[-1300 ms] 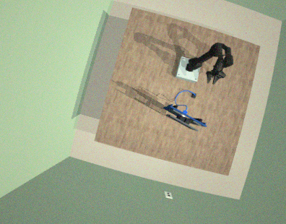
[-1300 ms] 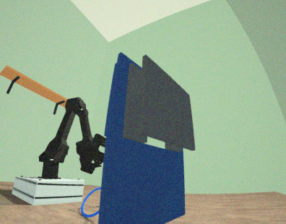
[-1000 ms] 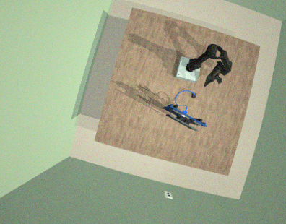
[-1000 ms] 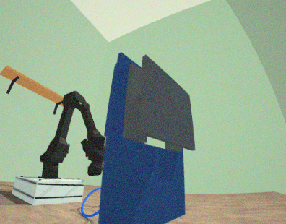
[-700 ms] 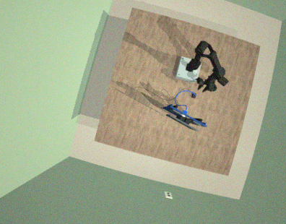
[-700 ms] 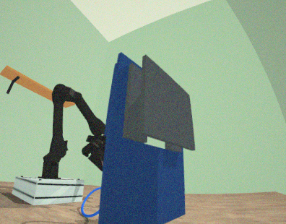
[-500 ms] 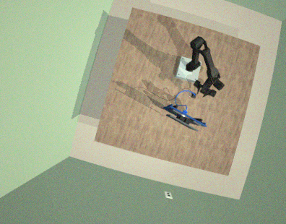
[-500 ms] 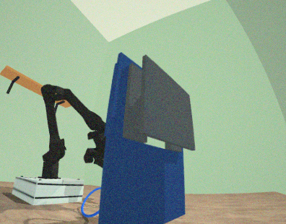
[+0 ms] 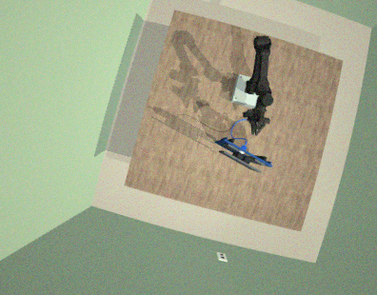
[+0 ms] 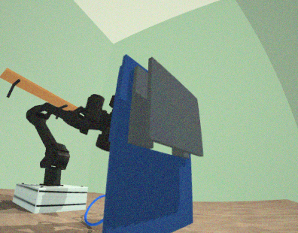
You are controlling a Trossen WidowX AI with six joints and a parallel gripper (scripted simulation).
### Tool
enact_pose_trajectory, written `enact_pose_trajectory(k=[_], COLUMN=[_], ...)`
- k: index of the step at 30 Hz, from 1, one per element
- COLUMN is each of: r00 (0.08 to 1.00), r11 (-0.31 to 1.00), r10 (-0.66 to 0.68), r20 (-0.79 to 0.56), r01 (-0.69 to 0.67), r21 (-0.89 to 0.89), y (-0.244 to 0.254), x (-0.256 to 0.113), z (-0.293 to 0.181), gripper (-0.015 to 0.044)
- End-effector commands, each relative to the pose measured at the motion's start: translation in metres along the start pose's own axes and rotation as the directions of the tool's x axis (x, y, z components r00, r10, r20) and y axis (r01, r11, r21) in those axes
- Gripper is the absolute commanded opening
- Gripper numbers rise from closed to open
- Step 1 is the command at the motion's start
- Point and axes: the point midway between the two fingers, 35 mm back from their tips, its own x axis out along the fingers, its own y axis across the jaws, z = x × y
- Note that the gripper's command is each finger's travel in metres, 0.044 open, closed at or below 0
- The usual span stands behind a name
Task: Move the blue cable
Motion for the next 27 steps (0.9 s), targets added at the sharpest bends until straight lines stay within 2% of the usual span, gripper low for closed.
enact_pose_trajectory(k=[1, 7, 15, 27], r00=[0.989, 0.989, 0.988, 0.988], r11=[0.987, 0.986, 0.986, 0.986], r10=[0.139, 0.139, 0.143, 0.144], r20=[0.058, 0.058, 0.058, 0.059], r01=[-0.143, -0.144, -0.148, -0.149], r21=[0.079, 0.079, 0.077, 0.077], y=[0.022, 0.023, 0.029, 0.032], x=[-0.011, -0.006, 0.045, 0.056], z=[0.025, 0.027, 0.044, 0.047], gripper=[0.0239, 0.0239, 0.0239, 0.0239])
